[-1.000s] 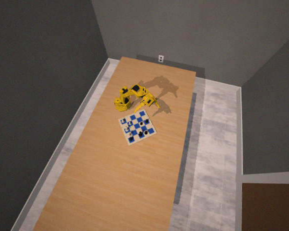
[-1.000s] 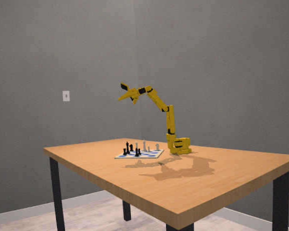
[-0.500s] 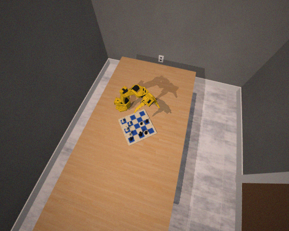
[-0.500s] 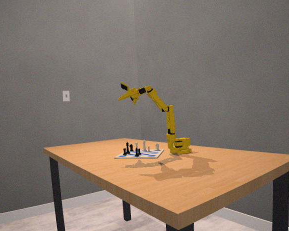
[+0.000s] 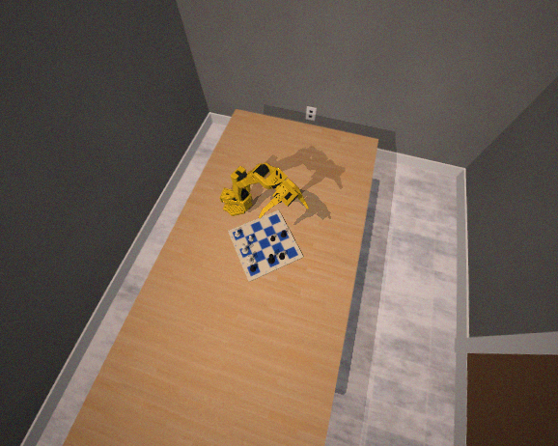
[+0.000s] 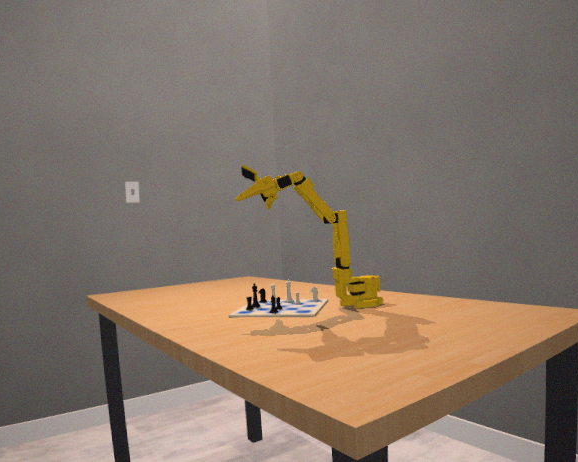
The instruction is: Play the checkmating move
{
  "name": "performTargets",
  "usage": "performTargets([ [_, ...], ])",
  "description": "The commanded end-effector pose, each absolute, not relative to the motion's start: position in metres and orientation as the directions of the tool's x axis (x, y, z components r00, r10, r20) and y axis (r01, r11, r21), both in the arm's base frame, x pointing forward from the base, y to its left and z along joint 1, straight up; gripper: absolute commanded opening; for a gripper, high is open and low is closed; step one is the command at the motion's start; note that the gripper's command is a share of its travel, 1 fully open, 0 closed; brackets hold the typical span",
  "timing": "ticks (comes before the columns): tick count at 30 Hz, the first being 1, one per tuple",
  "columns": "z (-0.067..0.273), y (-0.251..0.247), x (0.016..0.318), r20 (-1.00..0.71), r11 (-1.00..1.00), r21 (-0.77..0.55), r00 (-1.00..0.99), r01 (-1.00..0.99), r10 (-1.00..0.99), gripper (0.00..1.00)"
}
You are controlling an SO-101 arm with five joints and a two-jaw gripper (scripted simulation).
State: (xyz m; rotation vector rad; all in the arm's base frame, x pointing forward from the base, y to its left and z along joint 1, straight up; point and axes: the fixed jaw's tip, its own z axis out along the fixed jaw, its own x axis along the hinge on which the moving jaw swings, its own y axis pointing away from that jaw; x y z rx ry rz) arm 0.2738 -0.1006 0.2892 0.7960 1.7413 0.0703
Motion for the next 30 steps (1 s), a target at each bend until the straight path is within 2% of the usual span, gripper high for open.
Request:
performTargets([
  [1,0.290,-0.100,0.273,-0.836,0.767,0.437,-0.104,0.469,0.539,1.00],
  [11,0.292,-0.100,0.270,-0.840,0.770,0.434,-0.100,0.468,0.534,0.99],
  [30,0.290,-0.095,0.233,-0.865,0.792,0.354,-0.147,0.498,0.480,0.89],
])
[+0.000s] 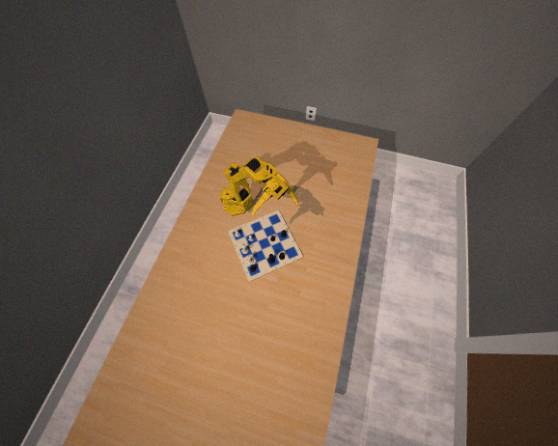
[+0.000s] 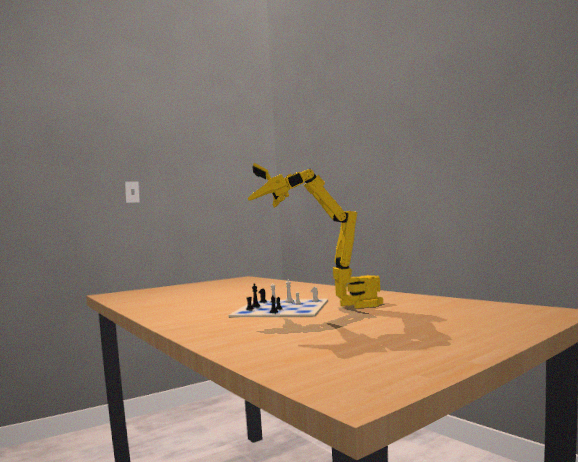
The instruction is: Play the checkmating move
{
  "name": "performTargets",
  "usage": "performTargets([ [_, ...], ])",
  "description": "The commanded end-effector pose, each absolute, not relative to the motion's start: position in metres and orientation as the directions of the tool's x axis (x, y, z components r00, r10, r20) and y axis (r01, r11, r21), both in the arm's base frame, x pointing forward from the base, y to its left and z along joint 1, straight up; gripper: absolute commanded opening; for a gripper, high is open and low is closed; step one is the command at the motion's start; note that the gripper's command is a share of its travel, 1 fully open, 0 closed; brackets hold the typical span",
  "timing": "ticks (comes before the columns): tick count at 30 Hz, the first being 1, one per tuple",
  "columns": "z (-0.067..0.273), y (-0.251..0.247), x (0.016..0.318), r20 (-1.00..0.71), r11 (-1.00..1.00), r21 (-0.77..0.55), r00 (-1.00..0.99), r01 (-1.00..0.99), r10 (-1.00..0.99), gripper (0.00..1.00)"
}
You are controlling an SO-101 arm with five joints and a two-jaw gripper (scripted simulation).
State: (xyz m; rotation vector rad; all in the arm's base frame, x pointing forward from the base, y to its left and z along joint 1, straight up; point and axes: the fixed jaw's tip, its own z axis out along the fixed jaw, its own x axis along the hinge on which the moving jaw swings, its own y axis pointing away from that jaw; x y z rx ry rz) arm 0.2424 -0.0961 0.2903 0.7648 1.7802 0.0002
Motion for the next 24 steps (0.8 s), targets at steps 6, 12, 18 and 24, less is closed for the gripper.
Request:
performTargets([
  [6,0.285,-0.093,0.221,-0.870,0.798,0.324,-0.171,0.509,0.463,0.85],
  [12,0.278,-0.091,0.207,-0.874,0.803,0.291,-0.197,0.520,0.444,0.81],
  [18,0.269,-0.088,0.193,-0.877,0.809,0.255,-0.226,0.530,0.425,0.77],
  [24,0.258,-0.084,0.179,-0.878,0.814,0.218,-0.257,0.539,0.405,0.72],
])
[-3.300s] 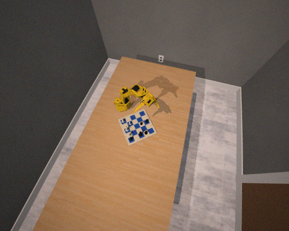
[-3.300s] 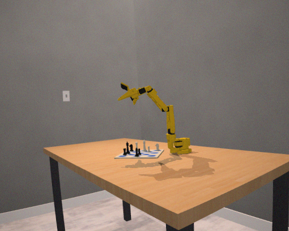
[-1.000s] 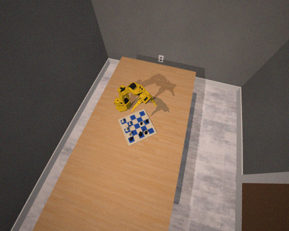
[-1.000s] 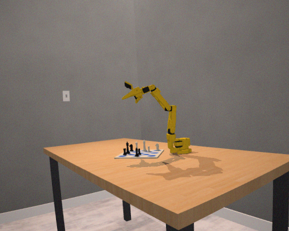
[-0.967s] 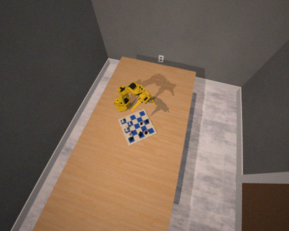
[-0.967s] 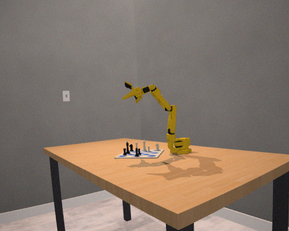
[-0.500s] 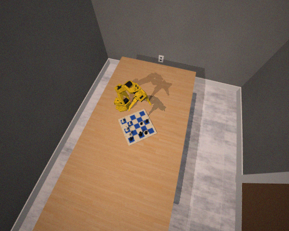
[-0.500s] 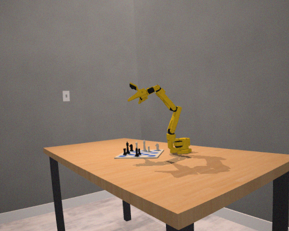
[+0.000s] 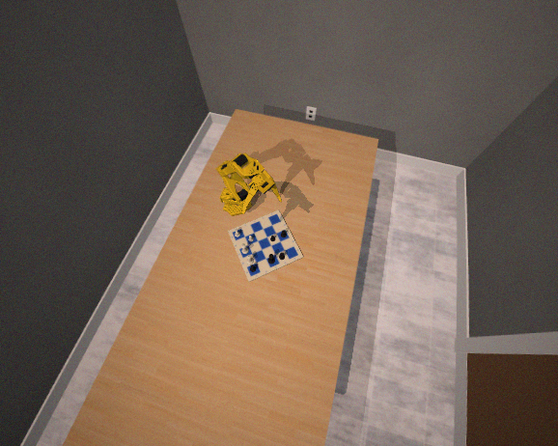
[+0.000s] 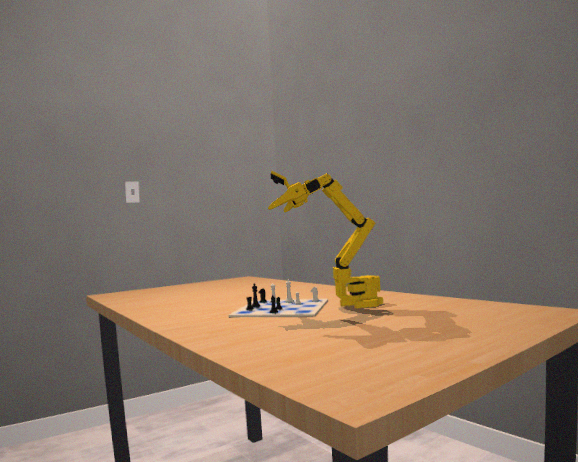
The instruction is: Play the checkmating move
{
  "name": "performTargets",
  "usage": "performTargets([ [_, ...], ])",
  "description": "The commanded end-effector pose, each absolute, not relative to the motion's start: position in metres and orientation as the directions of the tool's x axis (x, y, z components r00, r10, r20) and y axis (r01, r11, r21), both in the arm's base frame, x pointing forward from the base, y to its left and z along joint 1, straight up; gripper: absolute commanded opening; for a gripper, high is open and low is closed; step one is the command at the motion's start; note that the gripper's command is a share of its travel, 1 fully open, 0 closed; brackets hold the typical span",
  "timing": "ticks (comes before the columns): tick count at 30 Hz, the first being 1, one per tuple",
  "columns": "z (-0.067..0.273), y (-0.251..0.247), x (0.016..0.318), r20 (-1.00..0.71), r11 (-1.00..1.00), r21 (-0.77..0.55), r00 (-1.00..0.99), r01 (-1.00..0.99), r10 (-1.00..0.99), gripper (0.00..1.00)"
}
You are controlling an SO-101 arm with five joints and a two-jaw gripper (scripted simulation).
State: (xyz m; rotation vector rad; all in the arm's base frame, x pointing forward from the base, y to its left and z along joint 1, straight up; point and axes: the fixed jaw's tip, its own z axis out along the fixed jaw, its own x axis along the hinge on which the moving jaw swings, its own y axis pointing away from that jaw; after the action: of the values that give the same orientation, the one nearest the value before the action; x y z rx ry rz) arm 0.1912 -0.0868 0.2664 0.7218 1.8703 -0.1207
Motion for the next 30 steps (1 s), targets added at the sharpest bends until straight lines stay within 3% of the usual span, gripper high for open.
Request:
performTargets([
  [1,0.258,-0.084,0.179,-0.878,0.814,0.218,-0.257,0.539,0.405,0.72],
  [20,0.223,-0.077,0.148,-0.871,0.824,0.126,-0.335,0.553,0.358,0.61],
  [30,0.186,-0.072,0.129,-0.857,0.830,0.049,-0.404,0.555,0.321,0.51],
])
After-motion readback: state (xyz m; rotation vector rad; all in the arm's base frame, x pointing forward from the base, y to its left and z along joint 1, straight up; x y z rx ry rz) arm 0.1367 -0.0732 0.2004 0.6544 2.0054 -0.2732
